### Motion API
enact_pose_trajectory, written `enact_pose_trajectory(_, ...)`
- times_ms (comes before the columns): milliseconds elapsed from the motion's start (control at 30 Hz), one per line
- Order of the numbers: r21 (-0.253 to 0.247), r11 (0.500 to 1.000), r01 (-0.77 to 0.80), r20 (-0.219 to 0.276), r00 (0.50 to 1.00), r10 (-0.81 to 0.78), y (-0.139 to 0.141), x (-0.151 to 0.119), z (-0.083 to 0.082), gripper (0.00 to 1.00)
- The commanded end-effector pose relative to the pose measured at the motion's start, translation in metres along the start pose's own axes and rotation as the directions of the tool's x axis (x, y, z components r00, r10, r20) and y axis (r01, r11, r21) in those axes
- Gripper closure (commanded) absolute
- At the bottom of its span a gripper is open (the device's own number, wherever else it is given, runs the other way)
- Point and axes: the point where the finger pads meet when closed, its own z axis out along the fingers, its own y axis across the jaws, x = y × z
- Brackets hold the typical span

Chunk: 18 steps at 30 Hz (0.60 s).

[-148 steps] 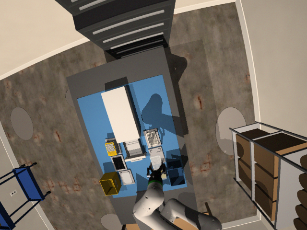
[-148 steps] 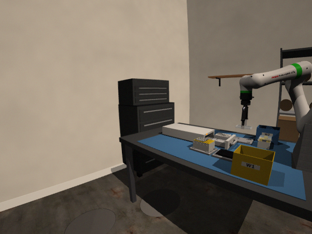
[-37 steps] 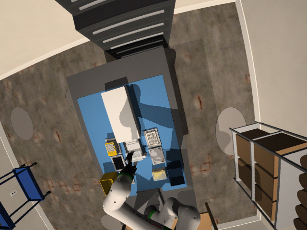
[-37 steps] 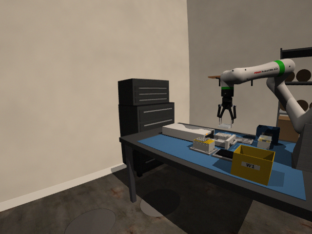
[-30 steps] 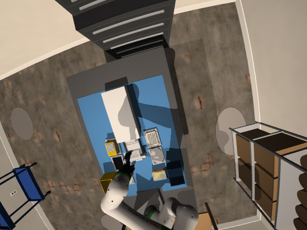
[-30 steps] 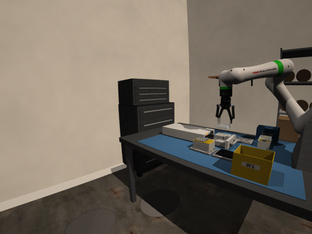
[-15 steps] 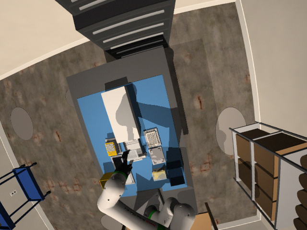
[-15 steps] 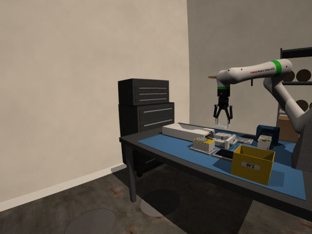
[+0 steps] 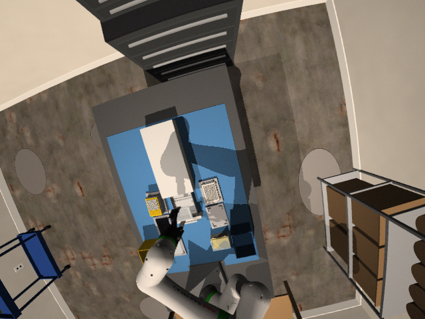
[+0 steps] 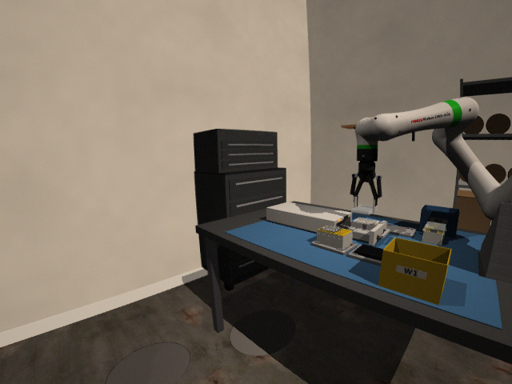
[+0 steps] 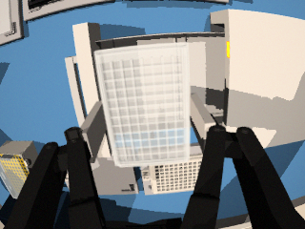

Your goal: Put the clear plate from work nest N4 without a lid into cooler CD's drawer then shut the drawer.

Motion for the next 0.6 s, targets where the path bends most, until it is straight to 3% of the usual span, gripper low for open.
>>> enact_pose_trajectory(0, -0.001, 1.0, 0.0, 0.0, 1.0, 0.0, 0.0, 0.0, 0.003, 1.0)
enact_pose_trajectory(567, -0.001, 1.0, 0.0, 0.0, 1.0, 0.0, 0.0, 0.0, 0.023, 1.0)
